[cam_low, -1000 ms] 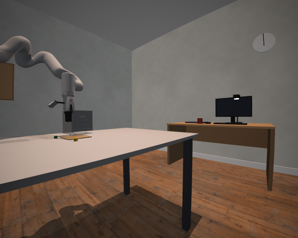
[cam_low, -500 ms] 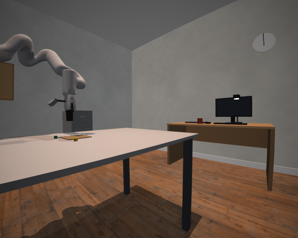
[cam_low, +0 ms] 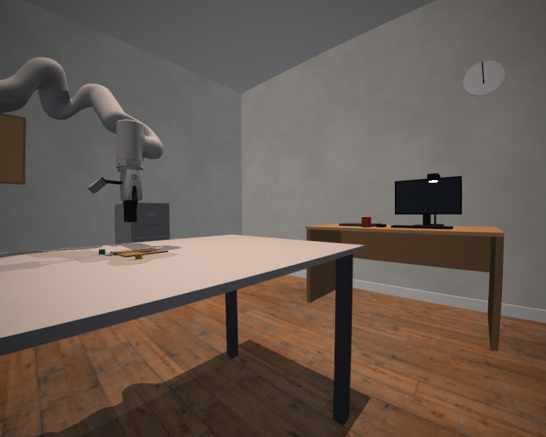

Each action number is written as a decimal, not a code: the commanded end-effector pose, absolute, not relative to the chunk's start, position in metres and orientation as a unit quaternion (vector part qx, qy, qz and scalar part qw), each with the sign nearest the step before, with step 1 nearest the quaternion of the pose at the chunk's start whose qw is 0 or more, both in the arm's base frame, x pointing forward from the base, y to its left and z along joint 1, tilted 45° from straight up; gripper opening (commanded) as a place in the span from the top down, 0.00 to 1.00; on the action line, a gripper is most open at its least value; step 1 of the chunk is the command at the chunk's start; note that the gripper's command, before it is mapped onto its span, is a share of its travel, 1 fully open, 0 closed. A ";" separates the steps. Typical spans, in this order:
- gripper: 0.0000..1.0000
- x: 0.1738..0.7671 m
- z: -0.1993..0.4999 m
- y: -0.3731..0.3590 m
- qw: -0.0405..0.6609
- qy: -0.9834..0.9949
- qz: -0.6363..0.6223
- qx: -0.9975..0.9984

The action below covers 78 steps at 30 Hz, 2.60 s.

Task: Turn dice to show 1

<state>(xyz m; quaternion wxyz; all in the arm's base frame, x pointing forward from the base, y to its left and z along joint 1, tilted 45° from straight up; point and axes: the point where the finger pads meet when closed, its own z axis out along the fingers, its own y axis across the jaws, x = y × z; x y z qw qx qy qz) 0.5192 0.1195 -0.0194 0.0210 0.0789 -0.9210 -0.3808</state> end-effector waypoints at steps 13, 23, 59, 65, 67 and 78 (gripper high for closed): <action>0.89 0.519 -0.028 0.124 0.021 -0.921 -0.381 0.078; 0.89 0.516 -0.058 0.154 0.021 -0.921 -0.381 0.078; 0.89 0.512 -0.089 0.184 0.021 -0.921 -0.381 0.078; 0.89 0.512 -0.089 0.184 0.021 -0.921 -0.381 0.078; 0.89 0.512 -0.089 0.184 0.021 -0.921 -0.381 0.078; 0.89 0.512 -0.089 0.184 0.021 -0.921 -0.381 0.078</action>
